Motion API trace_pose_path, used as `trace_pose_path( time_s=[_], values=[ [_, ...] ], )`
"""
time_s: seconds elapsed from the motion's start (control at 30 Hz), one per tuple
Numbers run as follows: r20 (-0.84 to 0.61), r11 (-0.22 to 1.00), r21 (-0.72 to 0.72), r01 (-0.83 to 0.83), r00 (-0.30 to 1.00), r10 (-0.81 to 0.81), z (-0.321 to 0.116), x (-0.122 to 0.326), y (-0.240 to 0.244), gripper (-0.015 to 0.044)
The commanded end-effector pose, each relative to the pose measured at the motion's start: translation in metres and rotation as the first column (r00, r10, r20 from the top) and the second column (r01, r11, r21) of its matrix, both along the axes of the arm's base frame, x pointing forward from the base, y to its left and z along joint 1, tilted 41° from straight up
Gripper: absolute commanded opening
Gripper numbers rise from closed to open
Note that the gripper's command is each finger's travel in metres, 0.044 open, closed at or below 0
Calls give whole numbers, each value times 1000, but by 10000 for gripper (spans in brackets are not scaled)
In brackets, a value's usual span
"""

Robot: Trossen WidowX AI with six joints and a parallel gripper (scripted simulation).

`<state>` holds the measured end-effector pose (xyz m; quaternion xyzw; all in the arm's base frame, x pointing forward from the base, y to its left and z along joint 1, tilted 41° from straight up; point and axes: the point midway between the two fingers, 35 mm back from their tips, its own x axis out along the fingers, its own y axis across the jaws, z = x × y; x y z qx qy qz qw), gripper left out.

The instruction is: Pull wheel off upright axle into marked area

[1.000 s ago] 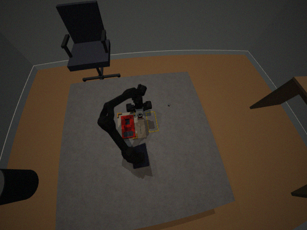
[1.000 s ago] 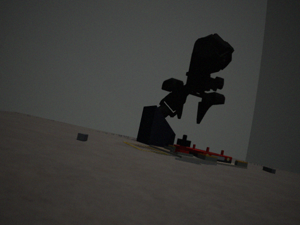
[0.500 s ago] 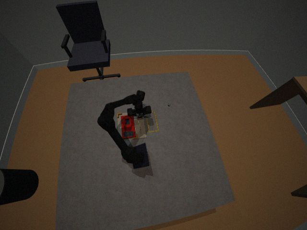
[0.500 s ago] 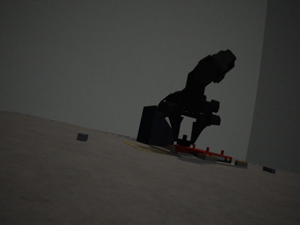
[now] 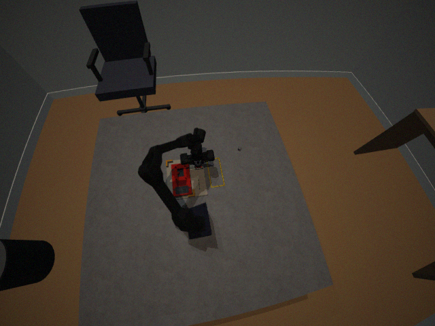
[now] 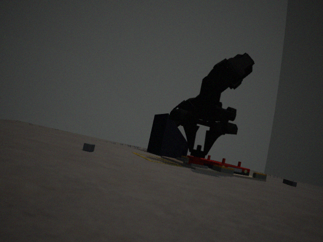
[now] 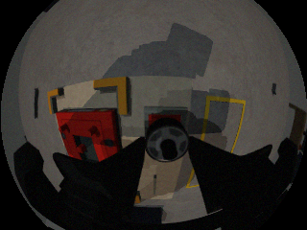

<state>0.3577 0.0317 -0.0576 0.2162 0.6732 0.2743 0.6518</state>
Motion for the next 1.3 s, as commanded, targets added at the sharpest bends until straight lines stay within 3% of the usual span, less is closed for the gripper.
trace_pose_path(
  time_s=[0.0,1.27],
  values=[
    [2,1000,0,-2,1000,2,1,0,-1,0],
    [5,1000,1,2,1000,-2,11,1,-9,0]
  ],
)
